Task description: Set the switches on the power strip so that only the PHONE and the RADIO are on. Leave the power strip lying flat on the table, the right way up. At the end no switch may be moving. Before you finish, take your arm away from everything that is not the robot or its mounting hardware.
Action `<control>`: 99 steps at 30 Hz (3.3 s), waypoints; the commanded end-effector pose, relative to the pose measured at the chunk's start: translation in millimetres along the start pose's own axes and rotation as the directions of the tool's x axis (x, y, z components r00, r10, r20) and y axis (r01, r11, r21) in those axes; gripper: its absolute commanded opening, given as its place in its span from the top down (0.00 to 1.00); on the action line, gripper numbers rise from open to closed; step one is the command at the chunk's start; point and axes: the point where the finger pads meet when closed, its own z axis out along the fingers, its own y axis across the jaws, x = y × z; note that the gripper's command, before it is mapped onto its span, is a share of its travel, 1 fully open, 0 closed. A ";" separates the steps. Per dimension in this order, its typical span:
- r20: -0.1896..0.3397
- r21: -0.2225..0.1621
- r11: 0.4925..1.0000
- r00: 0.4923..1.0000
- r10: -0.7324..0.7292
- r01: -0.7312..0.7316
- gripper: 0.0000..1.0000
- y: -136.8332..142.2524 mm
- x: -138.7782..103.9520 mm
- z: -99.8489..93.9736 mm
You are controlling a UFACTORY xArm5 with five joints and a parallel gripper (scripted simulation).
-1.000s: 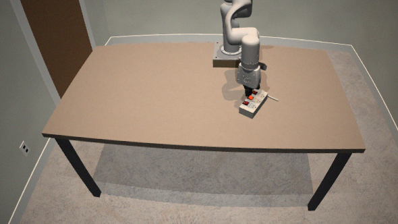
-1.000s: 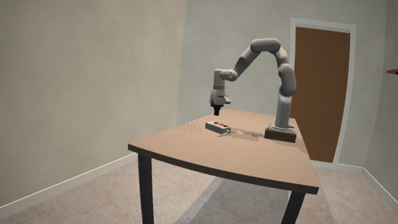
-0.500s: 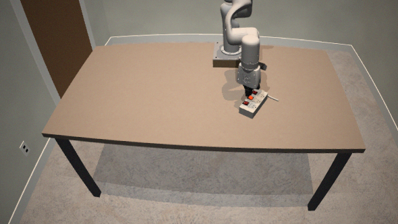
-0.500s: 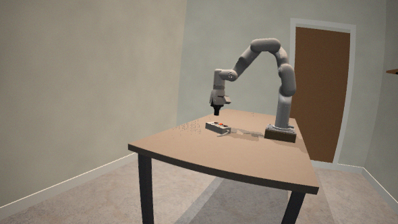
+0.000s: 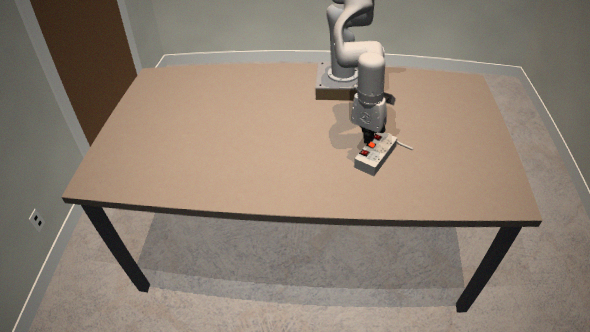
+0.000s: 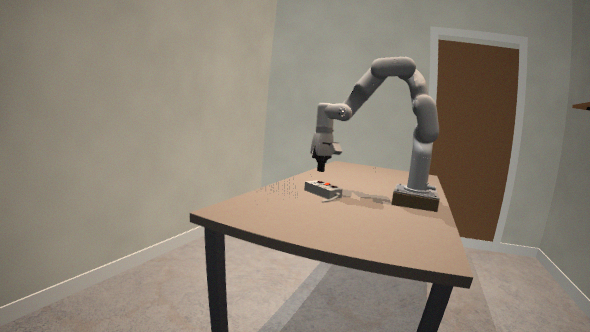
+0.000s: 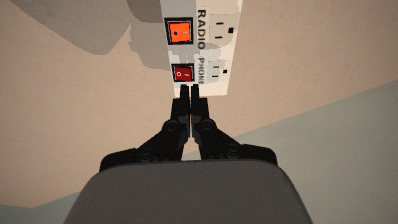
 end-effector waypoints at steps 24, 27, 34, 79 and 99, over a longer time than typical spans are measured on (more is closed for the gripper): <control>0.003 -0.002 1.000 1.000 0.000 0.000 1.00 1.1 -2.0 24.0; 0.003 -0.002 1.000 1.000 0.000 0.000 1.00 1.1 -2.3 27.8; 0.003 -0.002 1.000 1.000 0.000 0.000 1.00 1.0 -2.8 35.1; 0.003 -0.002 1.000 1.000 0.000 0.000 1.00 0.9 -3.1 40.3; 0.003 -0.002 1.000 1.000 0.000 0.000 1.00 0.9 -3.1 40.3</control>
